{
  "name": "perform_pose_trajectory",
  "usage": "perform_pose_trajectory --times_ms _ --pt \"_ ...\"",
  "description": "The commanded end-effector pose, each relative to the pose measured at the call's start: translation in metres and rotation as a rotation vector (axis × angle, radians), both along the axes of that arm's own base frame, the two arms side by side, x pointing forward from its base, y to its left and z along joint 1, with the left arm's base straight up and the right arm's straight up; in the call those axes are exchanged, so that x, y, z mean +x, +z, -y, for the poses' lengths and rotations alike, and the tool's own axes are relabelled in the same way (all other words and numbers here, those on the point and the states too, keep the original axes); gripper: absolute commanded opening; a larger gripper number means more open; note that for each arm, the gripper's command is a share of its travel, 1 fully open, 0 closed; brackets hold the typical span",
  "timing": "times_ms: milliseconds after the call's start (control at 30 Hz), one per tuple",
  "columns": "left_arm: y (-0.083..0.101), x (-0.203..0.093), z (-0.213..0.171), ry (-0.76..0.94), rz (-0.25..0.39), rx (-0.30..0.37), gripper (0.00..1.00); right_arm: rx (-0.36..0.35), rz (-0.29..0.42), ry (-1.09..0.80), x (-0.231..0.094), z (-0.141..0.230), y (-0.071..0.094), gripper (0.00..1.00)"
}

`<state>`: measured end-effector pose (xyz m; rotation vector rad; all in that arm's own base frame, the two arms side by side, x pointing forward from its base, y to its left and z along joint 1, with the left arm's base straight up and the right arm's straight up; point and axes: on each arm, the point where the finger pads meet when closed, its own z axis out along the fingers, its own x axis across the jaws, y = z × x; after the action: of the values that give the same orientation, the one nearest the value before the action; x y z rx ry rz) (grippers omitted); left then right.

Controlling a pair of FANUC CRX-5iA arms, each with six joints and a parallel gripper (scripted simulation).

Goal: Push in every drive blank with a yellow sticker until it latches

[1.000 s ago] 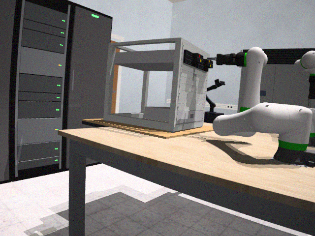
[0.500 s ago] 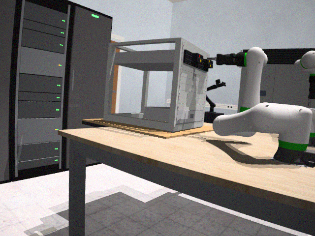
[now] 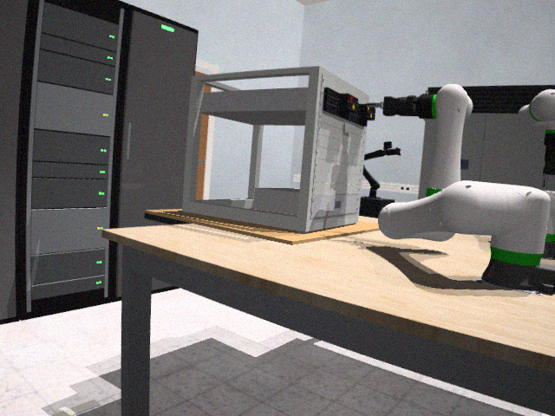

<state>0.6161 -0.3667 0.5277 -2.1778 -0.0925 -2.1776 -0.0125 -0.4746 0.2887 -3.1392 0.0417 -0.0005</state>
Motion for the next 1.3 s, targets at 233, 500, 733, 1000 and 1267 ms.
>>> perform_pose_trajectory --times_ms 233,500,733,1000,1267 --pt "-0.003 -0.001 0.054 0.000 0.002 -0.001 0.00 -0.002 0.000 0.000 0.000 0.000 0.001 1.00" --pt "-0.006 -0.002 0.092 0.000 0.002 -0.002 0.00 -0.002 0.000 0.000 0.000 0.000 0.001 1.00" --pt "-0.010 -0.003 0.130 0.000 0.002 -0.002 0.00 -0.002 0.000 0.000 0.000 0.000 0.001 1.00" --pt "-0.012 -0.004 0.154 0.000 0.002 -0.002 0.00 -0.002 0.000 0.000 0.000 0.000 0.001 1.00" --pt "-0.013 -0.004 0.170 0.000 0.002 -0.002 0.00 -0.002 0.000 0.000 0.000 0.000 0.001 1.00"
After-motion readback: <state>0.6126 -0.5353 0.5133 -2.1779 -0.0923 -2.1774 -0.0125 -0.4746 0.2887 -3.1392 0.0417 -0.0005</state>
